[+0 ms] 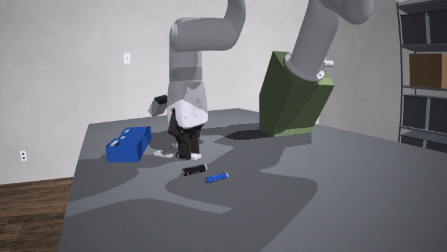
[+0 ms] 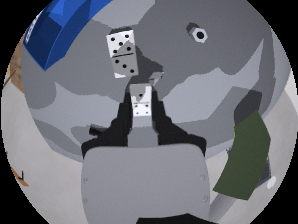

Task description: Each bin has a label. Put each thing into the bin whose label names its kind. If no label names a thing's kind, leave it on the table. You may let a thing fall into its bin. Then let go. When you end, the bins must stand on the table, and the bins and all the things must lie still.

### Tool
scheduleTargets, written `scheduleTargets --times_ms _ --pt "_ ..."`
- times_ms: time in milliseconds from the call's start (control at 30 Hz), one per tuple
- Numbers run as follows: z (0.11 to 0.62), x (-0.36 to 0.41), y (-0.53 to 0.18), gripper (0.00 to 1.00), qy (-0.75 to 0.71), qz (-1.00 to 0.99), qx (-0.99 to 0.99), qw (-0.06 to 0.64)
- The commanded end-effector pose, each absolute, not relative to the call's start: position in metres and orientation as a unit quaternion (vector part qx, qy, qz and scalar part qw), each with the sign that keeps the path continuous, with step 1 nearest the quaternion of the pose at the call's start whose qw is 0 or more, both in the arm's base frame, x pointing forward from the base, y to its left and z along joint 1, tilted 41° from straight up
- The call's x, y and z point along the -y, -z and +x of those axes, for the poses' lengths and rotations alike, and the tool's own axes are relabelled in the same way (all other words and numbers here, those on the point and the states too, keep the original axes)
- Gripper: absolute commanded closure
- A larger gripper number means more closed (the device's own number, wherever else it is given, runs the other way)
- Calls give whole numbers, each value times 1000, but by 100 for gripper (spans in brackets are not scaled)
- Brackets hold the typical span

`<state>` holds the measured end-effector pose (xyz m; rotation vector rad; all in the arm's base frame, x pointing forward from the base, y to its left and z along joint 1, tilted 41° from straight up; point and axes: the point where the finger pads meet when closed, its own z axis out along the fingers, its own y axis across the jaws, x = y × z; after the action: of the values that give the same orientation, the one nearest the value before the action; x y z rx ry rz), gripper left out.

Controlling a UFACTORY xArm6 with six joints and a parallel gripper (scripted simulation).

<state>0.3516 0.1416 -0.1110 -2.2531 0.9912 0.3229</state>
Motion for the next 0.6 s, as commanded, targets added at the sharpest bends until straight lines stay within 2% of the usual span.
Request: scheduleTargets --times_ms 0,567 --pt "353 -141 110 100 -122 -859 -378 324" --pt "352 -139 108 100 -122 -859 -378 324"
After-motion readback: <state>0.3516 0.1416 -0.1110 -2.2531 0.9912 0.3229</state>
